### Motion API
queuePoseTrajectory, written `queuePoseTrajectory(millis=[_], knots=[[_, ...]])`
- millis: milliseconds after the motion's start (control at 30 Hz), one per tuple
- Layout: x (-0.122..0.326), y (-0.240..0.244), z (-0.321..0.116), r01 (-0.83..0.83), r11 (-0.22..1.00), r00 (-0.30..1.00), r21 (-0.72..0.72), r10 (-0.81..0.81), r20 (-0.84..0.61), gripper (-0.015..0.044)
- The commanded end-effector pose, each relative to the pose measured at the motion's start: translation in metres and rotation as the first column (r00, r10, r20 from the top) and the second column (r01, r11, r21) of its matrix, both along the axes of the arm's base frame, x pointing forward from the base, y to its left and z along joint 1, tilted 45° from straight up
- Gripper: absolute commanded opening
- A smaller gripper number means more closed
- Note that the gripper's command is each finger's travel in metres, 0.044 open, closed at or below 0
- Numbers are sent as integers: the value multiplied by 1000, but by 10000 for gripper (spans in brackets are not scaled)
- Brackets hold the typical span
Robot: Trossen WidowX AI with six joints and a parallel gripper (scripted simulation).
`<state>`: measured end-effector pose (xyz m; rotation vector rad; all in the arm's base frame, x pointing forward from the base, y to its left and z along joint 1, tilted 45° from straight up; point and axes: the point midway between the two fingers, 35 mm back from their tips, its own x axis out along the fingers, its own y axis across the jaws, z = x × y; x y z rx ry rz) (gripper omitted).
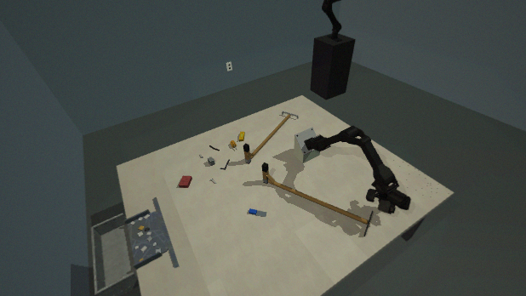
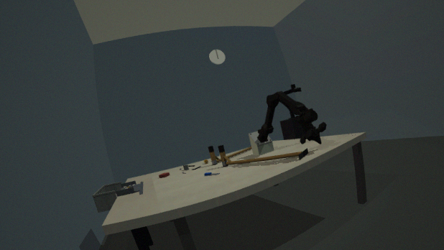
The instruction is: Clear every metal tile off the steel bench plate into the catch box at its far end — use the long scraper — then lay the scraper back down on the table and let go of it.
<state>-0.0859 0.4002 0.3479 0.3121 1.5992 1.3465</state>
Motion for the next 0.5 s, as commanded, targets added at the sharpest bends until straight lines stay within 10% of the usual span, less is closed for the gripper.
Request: queuePoseTrajectory(millis=[0,467], knots=[[11,2,2,12,999,999,30,-13,32,0],[47,7,9,42,993,991,114,-56,124,0]])
